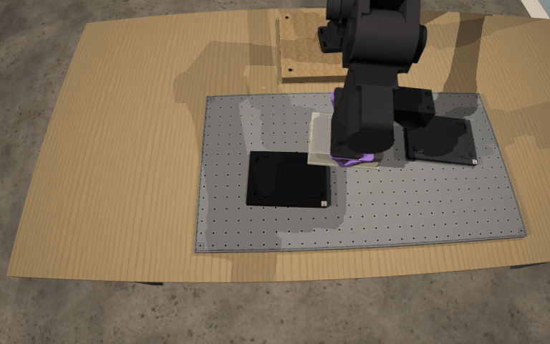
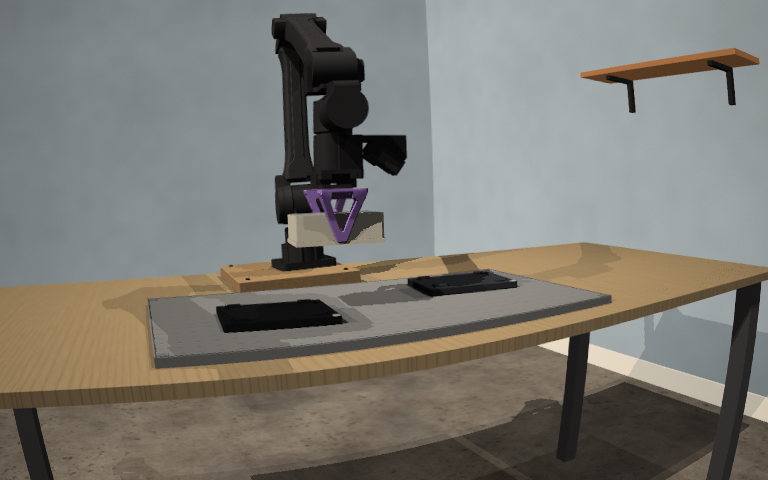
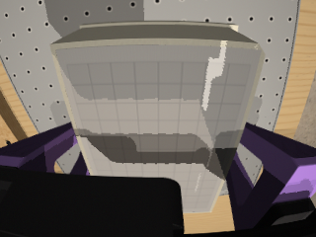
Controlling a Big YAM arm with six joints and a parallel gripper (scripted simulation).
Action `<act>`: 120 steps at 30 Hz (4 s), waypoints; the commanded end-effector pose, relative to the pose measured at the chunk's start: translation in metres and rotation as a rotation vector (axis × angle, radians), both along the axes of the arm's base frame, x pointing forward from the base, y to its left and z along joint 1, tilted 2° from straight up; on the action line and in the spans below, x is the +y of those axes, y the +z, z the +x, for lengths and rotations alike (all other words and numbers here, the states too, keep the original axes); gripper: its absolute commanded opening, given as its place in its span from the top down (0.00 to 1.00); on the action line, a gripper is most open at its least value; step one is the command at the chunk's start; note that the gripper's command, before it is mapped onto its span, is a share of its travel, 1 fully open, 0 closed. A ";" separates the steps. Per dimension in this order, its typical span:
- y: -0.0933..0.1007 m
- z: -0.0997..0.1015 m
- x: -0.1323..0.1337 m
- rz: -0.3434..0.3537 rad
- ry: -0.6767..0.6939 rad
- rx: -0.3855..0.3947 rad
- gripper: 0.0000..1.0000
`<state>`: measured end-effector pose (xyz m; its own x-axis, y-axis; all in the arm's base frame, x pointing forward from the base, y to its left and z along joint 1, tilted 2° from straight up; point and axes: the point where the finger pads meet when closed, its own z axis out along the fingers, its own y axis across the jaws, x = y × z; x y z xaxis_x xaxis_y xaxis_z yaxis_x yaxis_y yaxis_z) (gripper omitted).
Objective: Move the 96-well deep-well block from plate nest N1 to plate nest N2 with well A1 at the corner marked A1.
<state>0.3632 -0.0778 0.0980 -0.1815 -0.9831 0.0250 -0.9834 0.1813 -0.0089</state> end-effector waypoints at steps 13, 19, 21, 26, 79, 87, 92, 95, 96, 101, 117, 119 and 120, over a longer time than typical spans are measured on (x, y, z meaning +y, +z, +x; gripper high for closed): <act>0.004 -0.006 0.047 -0.001 -0.015 -0.027 1.00; 0.005 -0.009 0.067 0.001 -0.015 -0.032 1.00; 0.005 -0.011 0.074 0.002 -0.015 -0.031 1.00; 0.004 -0.014 0.090 0.004 -0.015 -0.030 1.00; 0.009 -0.025 0.257 0.034 -0.015 -0.052 1.00; 0.009 -0.029 0.278 0.037 -0.015 -0.051 1.00; 0.010 -0.024 0.273 0.038 -0.034 -0.054 1.00; 0.010 -0.023 0.272 0.038 -0.036 -0.054 1.00; 0.010 -0.023 0.271 0.038 -0.037 -0.054 1.00; 0.009 -0.023 0.271 0.036 -0.037 -0.051 1.00; 0.011 -0.021 0.272 0.039 -0.036 -0.056 1.00; 0.010 -0.021 0.271 0.038 -0.036 -0.055 1.00; 0.010 -0.021 0.271 0.038 -0.036 -0.055 1.00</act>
<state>0.3119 0.1812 0.0864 -0.1908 -0.9811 0.0318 -0.9816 0.1911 0.0051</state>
